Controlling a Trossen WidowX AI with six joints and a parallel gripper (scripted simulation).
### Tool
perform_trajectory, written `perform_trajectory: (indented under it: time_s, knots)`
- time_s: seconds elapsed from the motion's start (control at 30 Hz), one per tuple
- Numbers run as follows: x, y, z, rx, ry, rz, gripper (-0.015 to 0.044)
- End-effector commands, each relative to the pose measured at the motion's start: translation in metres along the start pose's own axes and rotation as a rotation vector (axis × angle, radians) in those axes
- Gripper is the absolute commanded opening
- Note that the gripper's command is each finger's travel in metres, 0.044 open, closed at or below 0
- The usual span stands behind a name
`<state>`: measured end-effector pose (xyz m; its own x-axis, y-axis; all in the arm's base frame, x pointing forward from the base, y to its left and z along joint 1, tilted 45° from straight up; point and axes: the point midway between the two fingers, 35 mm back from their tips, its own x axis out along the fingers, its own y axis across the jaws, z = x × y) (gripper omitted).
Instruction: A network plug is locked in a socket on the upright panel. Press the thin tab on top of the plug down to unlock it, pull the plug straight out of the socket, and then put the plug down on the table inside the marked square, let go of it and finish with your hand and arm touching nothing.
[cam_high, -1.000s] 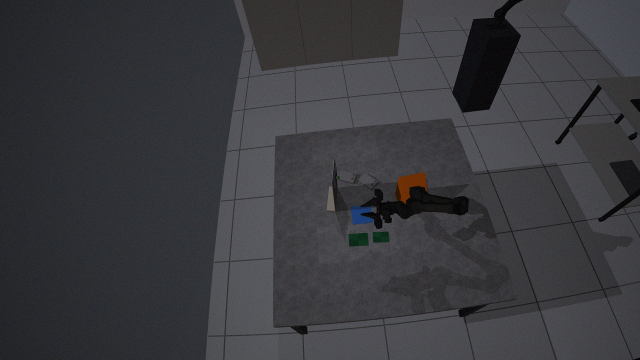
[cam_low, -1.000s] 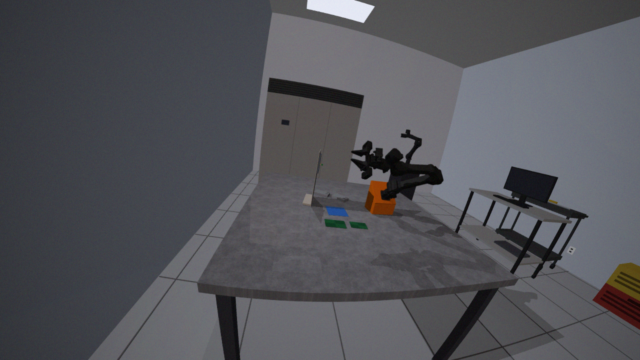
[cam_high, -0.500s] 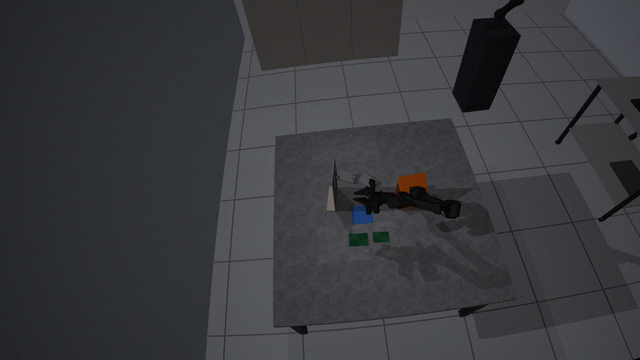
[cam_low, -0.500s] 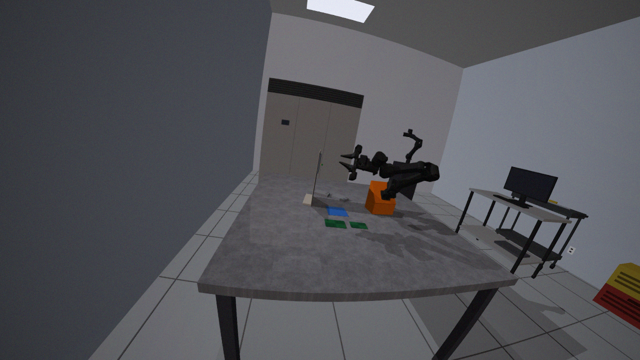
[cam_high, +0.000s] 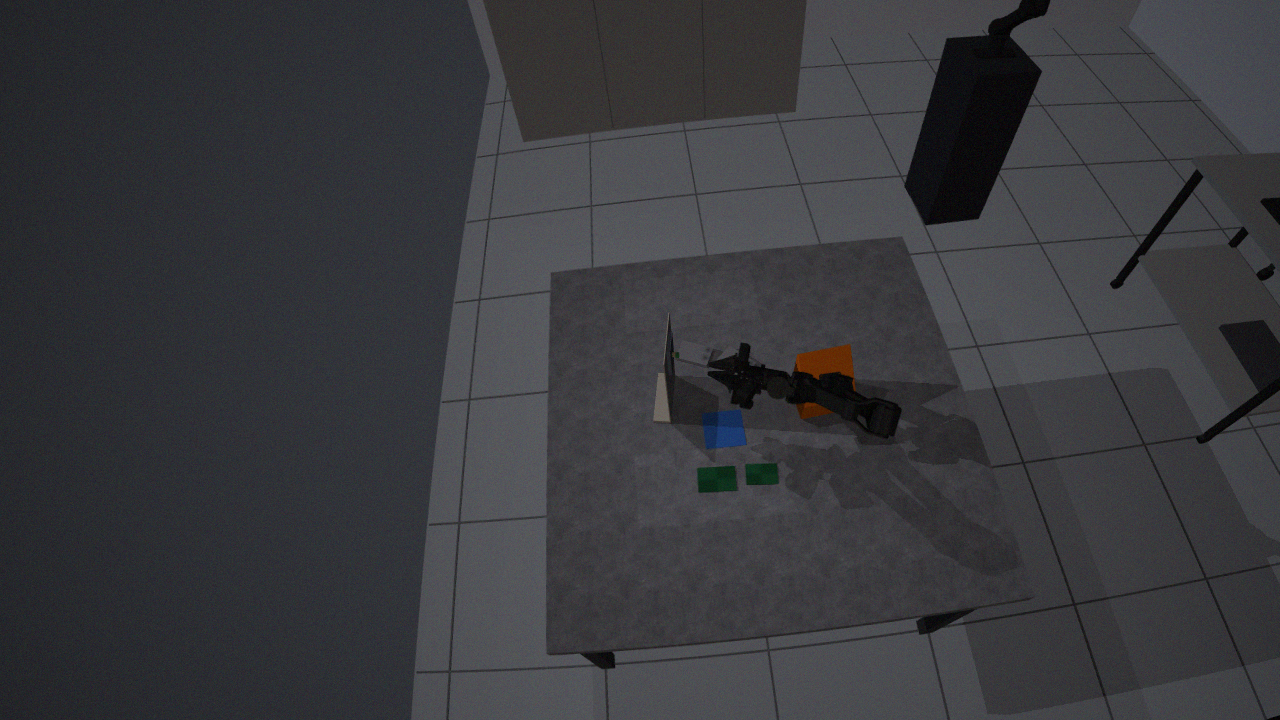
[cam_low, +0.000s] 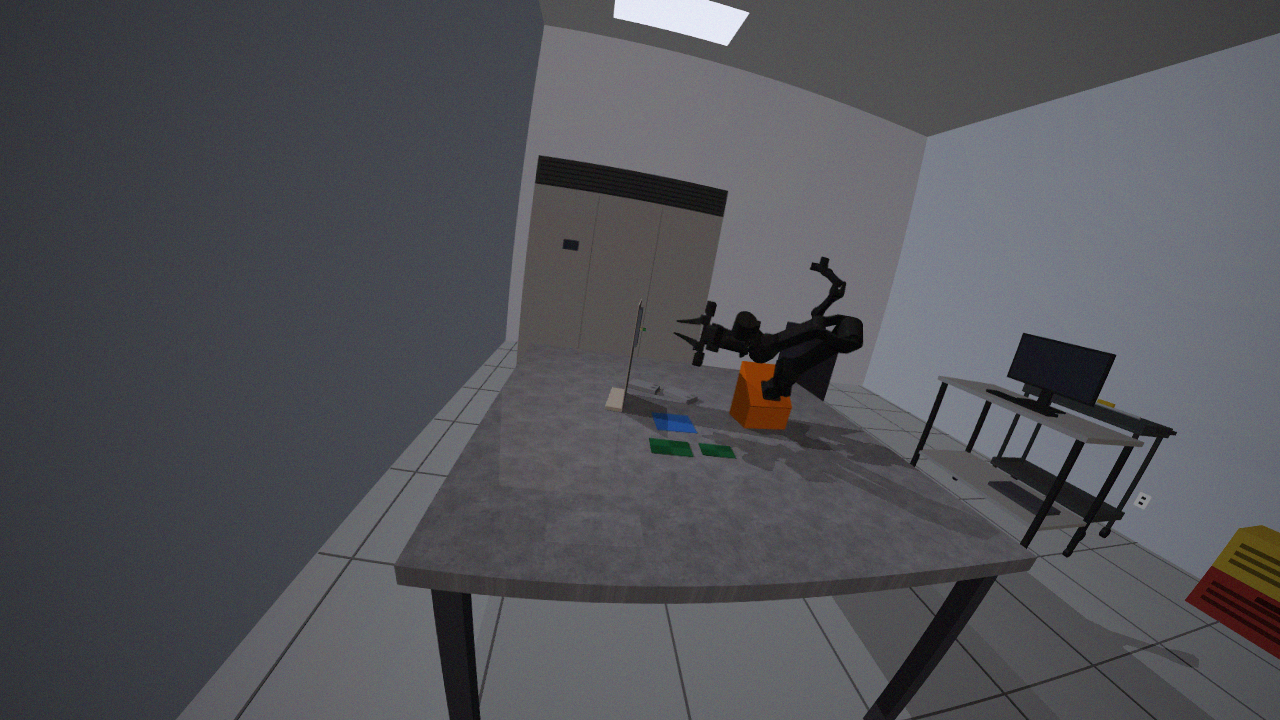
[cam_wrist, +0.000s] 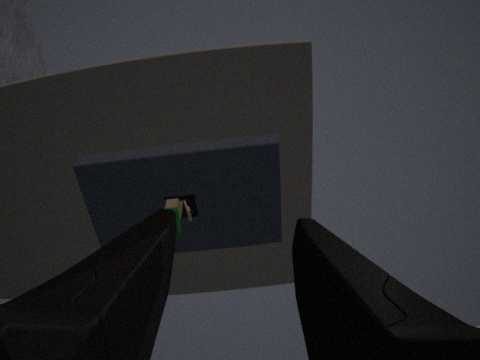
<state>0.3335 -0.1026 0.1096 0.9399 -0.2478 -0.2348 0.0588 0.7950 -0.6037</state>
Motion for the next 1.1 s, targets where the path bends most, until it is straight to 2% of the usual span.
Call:
perform_trajectory:
  time_s: [0.0, 0.23, 0.4, 0.83, 1.07]
  knots:
    - [-0.004, 0.008, -0.026, -0.065, 0.047, 0.011, 0.0156]
    - [-0.015, 0.02, -0.063, -0.167, 0.122, 0.028, 0.0156]
    - [-0.016, 0.021, -0.066, -0.177, 0.129, 0.03, 0.0156]
    - [0.04, 0.024, -0.059, -0.176, 0.127, 0.028, 0.0156]
    - [0.046, 0.024, -0.058, -0.176, 0.127, 0.028, 0.0156]
